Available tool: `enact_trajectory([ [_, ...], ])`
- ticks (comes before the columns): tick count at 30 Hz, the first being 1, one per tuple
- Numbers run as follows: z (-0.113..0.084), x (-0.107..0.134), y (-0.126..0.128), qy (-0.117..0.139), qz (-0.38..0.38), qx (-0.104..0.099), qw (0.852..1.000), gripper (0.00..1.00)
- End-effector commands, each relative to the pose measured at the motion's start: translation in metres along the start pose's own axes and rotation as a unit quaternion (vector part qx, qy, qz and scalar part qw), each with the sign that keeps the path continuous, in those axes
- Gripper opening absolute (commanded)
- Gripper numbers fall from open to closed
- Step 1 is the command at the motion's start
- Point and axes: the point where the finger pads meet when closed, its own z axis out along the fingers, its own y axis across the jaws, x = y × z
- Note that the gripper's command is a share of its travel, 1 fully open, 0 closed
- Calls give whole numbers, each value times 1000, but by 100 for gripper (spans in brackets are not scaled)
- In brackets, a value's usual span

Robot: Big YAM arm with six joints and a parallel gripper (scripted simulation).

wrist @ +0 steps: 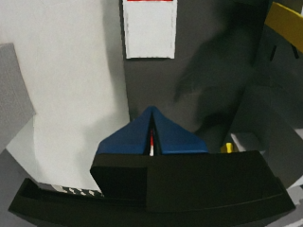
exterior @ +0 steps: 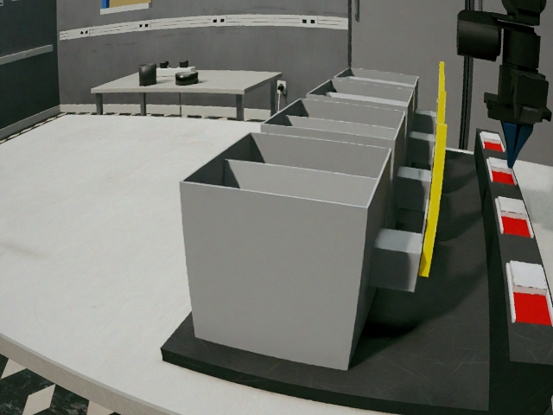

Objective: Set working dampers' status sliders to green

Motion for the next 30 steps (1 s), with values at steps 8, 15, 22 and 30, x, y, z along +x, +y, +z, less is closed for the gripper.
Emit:
enact_trajectory([
  [8, 1, 73, 1, 0, 0, -1, 1000, 0],
  [15, -3, 148, -4, 3, 0, 7, 1000, 0],
  [22, -3, 151, 2, -4, -11, 0, 1000, 0],
  [30, -4, 158, 0, 0, -5, 2, 1000, 0],
])
